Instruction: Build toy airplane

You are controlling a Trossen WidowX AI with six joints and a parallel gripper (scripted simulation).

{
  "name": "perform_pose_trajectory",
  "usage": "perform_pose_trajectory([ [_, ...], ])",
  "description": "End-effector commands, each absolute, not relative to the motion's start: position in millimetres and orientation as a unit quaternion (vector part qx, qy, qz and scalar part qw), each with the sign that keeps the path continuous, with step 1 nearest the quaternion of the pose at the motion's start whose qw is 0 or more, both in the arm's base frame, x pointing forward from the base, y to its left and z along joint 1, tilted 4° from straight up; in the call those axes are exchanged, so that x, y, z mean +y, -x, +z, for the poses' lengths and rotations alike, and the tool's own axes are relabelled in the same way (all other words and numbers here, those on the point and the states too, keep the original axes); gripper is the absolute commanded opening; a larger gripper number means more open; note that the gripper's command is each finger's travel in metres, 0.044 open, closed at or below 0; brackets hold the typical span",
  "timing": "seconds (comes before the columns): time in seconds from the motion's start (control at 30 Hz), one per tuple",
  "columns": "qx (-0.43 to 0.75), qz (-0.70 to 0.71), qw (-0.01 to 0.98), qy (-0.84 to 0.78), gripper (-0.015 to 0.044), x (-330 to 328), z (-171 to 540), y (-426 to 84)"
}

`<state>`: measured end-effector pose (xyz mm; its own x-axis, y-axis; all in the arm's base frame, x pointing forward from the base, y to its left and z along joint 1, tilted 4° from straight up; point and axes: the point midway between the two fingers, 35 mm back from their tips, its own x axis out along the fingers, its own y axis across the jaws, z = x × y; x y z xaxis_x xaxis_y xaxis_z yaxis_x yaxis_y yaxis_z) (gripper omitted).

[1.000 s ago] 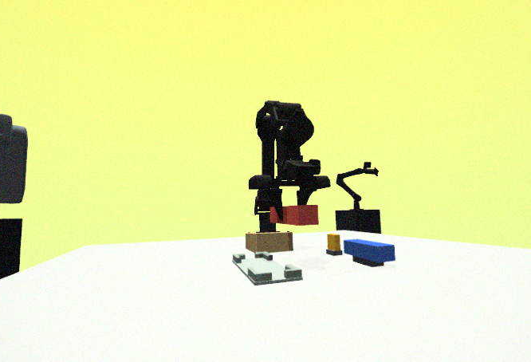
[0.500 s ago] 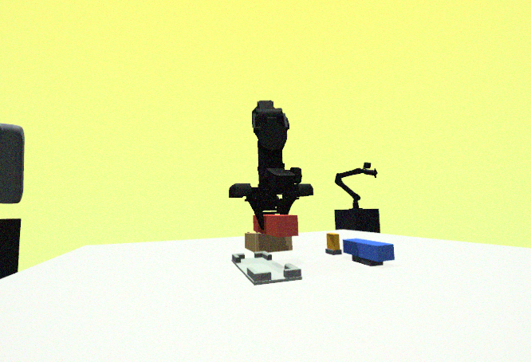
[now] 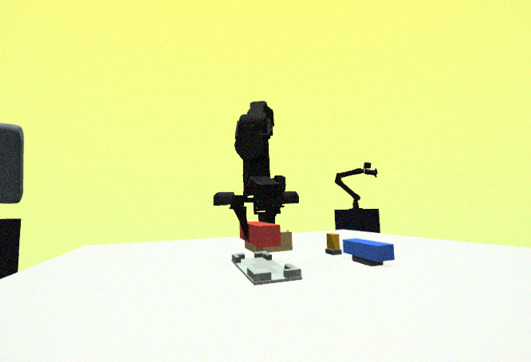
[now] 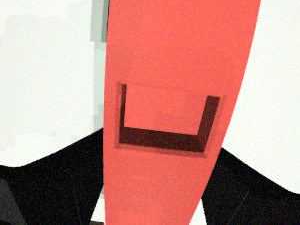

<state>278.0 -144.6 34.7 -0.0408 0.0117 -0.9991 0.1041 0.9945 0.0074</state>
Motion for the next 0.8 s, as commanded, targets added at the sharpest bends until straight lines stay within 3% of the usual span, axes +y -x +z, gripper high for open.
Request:
perform_pose_trajectory([
  [0.0, 0.723, -0.032, 0.689, -0.037, 0.0105, -145.7, 32.2, -277.4],
  [0.13, 0.723, -0.032, 0.689, -0.037, 0.0196, -145.6, 32.1, -277.4],
  [0.77, 0.723, -0.032, 0.689, -0.037, 0.0196, -145.7, 29.6, -277.4],
])
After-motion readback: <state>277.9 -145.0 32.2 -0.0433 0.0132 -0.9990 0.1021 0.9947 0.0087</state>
